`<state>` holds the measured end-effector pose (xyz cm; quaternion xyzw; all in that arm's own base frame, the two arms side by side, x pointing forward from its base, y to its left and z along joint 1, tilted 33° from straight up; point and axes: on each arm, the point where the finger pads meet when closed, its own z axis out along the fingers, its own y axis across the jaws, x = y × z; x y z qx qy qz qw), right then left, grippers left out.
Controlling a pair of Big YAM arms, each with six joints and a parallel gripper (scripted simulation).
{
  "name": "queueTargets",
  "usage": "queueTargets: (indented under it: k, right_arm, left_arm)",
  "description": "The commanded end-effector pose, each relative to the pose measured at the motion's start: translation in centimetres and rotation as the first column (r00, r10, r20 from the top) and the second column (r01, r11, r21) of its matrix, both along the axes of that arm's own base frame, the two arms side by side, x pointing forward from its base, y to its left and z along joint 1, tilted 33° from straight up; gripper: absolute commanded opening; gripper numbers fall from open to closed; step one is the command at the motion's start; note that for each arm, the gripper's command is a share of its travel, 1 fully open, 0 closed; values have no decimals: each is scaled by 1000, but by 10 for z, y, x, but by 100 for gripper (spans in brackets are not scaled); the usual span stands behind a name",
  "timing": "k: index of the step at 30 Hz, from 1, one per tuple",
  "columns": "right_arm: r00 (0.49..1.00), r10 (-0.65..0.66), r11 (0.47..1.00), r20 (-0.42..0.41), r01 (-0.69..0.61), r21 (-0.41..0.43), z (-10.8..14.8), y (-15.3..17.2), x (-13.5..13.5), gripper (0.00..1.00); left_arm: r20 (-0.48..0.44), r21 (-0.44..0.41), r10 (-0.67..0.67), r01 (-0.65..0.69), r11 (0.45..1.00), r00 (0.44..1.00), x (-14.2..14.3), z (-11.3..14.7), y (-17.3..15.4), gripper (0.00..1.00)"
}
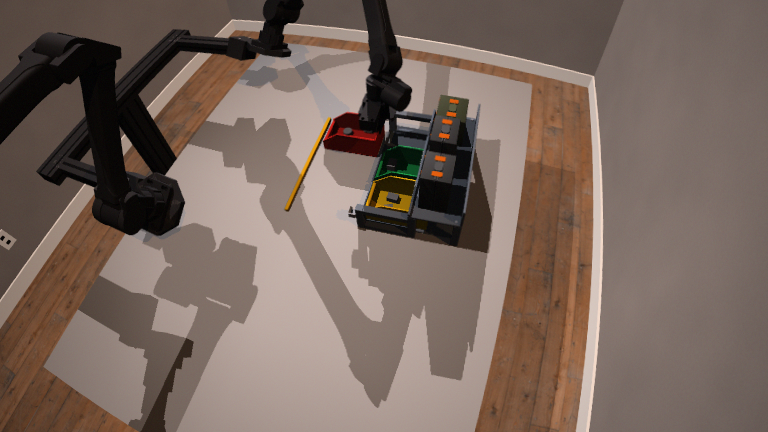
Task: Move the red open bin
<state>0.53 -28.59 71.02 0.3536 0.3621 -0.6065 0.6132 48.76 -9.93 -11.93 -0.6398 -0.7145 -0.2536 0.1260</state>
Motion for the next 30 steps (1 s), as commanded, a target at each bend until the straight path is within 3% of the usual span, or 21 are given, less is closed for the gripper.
queueTargets:
  k: [1,30]
  right_arm:
    - [1000,-10,999,6,10,-48,11,16,-5,100]
    - [1000,-10,999,6,10,-48,11,16,-5,100]
  left_arm:
    - [35,-19,0,0,1000,999,22,5,-4,0]
    - [31,-17,7,-6,1000,999,19,1,0,0]
